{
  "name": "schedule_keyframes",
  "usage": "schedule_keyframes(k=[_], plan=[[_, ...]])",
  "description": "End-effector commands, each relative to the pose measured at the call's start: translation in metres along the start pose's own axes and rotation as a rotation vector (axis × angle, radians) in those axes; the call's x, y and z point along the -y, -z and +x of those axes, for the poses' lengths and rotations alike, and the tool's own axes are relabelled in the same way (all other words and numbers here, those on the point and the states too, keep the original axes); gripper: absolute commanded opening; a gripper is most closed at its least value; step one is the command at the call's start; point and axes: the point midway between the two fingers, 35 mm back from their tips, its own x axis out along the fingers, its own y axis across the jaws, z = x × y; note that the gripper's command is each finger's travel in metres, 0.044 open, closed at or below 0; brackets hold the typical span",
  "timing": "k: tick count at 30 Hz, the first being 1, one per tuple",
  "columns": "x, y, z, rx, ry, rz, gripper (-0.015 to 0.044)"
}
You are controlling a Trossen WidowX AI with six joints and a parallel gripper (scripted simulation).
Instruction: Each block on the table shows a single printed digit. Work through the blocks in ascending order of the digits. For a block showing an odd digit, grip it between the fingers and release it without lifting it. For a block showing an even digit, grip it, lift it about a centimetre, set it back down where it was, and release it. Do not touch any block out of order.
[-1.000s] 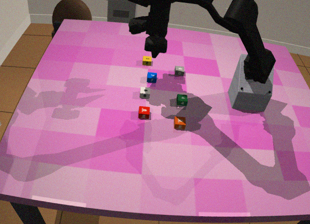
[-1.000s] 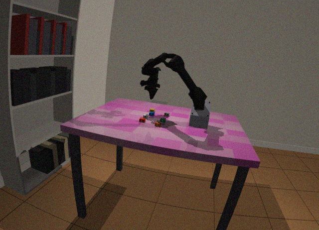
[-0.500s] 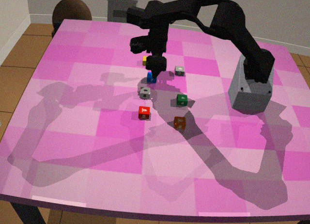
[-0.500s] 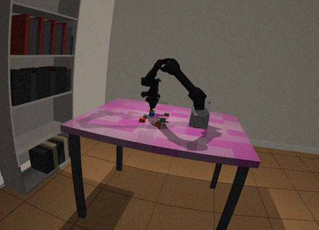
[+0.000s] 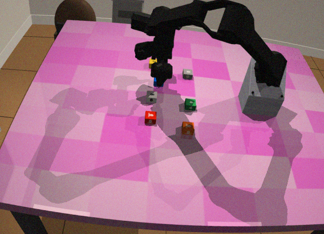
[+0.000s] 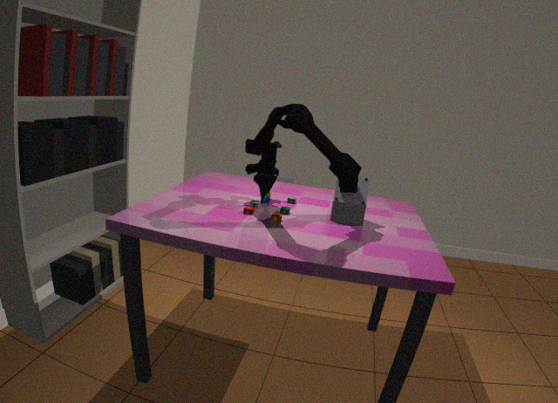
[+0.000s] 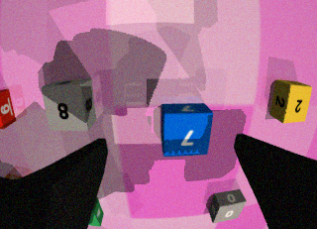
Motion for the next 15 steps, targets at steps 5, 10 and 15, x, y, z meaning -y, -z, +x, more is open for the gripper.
schedule_keyframes(k=[5,10,15], plan=[[0.000,0.000,0.013,0.005,-0.006,0.007,0.0400],[-0.001,0.000,0.021,0.005,-0.007,0.007,0.0400],[-0.001,0.000,0.022,0.005,-0.007,0.007,0.0321]])
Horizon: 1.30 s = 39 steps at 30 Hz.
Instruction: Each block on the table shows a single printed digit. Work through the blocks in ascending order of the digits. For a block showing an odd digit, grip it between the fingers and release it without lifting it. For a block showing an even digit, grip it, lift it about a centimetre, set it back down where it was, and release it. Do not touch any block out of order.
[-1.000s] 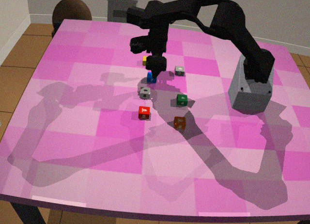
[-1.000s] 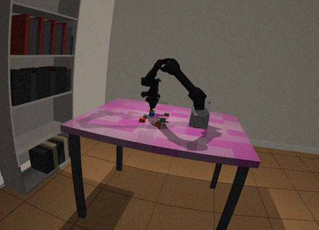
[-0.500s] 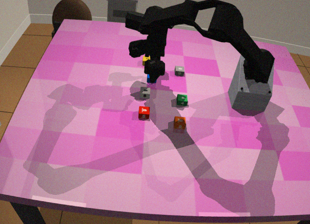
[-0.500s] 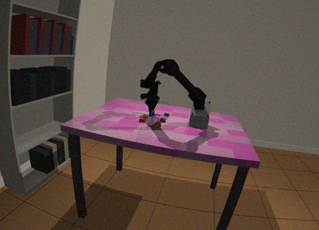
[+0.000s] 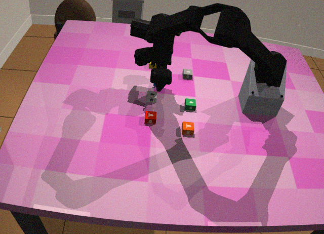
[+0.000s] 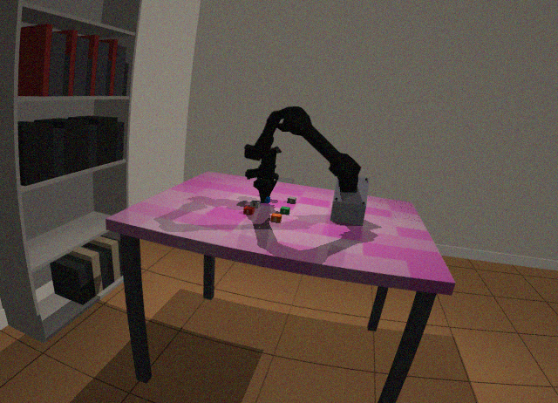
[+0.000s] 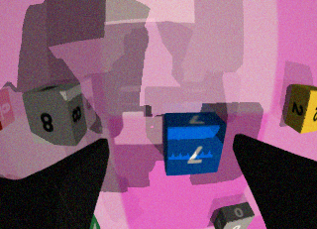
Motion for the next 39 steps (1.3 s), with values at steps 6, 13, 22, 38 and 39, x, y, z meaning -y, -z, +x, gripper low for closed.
schedule_keyframes(k=[6,13,22,38,39], plan=[[0.000,-0.001,0.001,0.006,-0.005,0.007,0.0164],[0.000,-0.001,0.001,0.006,-0.005,0.007,0.0120],[0.000,-0.001,0.001,0.006,-0.005,0.007,0.0120],[0.000,-0.001,-0.002,0.006,-0.005,0.007,0.0400],[0.001,-0.001,-0.011,0.006,-0.004,0.007,0.0400]])
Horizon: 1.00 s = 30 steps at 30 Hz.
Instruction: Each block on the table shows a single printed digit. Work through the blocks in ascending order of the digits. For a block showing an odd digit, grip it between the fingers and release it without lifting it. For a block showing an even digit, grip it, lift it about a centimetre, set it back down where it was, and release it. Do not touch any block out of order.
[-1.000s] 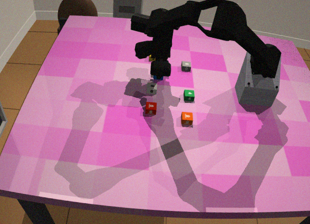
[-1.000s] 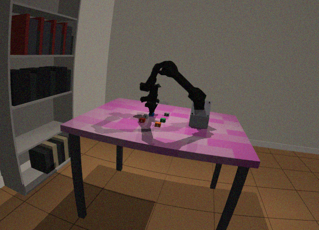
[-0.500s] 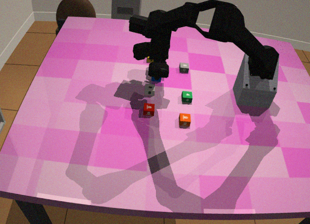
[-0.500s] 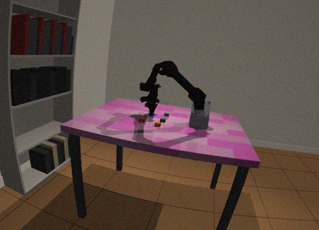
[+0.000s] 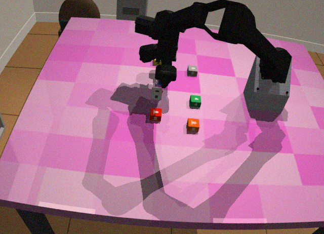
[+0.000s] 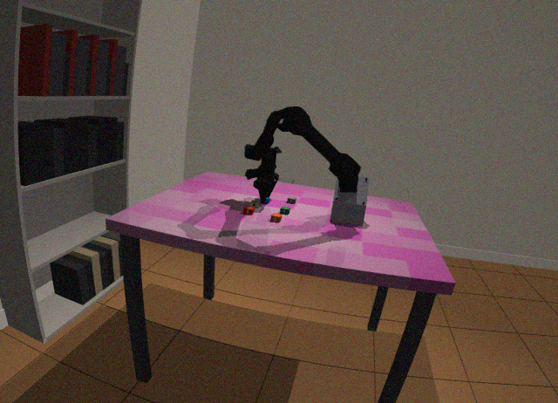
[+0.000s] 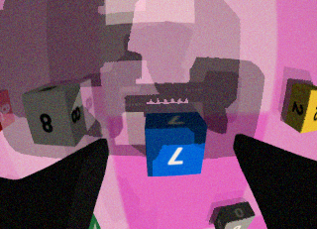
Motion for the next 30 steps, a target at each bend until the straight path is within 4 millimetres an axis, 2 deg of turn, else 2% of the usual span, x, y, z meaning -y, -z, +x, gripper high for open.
schedule_keyframes(k=[1,3,7,10,14,16,18,30], plan=[[0.000,-0.001,-0.024,0.005,-0.002,0.002,0.0400],[0.000,-0.001,-0.036,0.005,-0.002,0.002,0.0400],[0.000,-0.001,-0.036,0.005,-0.002,0.002,0.0400],[0.001,-0.002,-0.050,0.007,0.001,-0.001,0.0321],[0.002,-0.002,-0.103,0.007,0.004,-0.001,0.0216],[0.001,-0.001,-0.116,0.005,0.003,0.002,0.0164],[0.001,-0.001,-0.117,0.004,0.003,0.002,0.0120],[-0.002,-0.001,-0.117,0.005,0.003,0.002,0.0120]])
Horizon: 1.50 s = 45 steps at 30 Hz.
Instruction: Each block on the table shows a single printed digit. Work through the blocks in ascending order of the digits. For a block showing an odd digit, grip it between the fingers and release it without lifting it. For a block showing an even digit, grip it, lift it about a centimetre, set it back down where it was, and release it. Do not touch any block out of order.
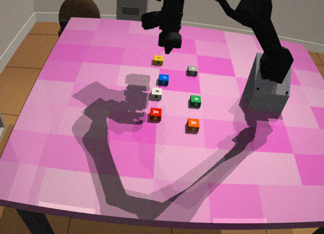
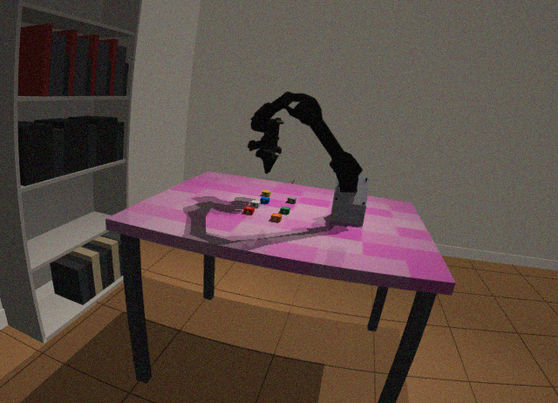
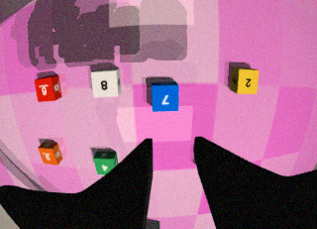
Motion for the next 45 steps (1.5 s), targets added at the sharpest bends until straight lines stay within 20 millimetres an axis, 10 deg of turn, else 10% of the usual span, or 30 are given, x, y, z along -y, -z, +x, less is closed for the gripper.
schedule_keyframes(k=[1,6,12,18,23,45], plan=[[-0.011,-0.003,-0.002,-0.001,0.006,-0.005,0.0120],[-0.075,-0.010,-0.001,-0.001,0.001,-0.005,0.0120],[-0.075,-0.010,-0.001,-0.001,0.001,-0.005,0.0120],[-0.076,-0.010,0.076,-0.001,-0.002,-0.005,0.0278],[-0.076,-0.009,0.080,-0.001,-0.003,-0.005,0.0400],[-0.077,-0.009,0.110,-0.001,-0.004,-0.005,0.0400]])
